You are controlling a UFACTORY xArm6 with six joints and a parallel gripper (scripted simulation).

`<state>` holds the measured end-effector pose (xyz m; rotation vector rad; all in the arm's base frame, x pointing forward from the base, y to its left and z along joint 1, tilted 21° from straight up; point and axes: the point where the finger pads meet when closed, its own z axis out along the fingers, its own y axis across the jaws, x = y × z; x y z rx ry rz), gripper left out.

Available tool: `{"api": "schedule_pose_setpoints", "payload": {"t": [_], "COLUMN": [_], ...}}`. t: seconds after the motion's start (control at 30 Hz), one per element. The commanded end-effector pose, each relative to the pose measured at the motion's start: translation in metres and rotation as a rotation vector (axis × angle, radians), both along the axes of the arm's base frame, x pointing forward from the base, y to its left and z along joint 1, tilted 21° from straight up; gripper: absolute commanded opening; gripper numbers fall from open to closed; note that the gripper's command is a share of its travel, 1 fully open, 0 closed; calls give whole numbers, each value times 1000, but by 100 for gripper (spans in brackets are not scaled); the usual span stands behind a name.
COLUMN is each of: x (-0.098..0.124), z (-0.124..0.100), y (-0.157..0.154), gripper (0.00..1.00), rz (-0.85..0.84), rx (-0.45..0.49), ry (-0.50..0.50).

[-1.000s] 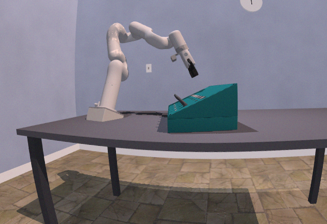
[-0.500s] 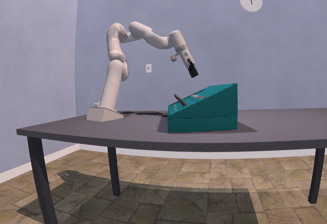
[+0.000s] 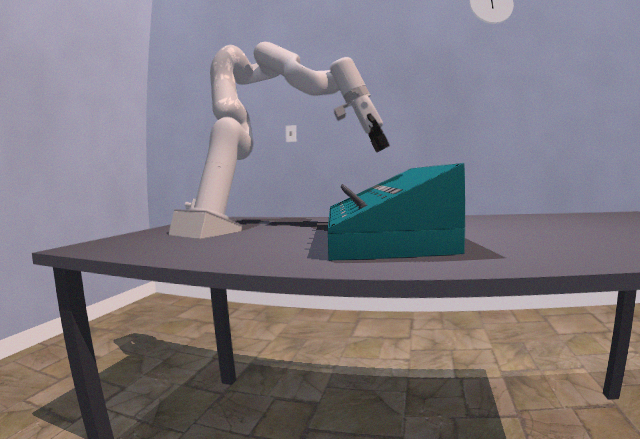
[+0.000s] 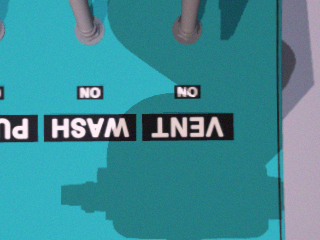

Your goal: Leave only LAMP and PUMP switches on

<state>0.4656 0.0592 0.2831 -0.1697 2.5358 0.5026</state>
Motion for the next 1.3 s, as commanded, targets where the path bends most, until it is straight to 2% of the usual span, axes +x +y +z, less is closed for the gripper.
{"api": "schedule_pose_setpoints", "payload": {"t": [0.0,0.43,1.27], "x": [5,12,12], "z": [-5,-14,-14], "y": [-19,-45,-47], "gripper": [100,100,100], "rz": [0,0,0], "rx": [1,1,1], "ry": [-4,-4,-4]}}
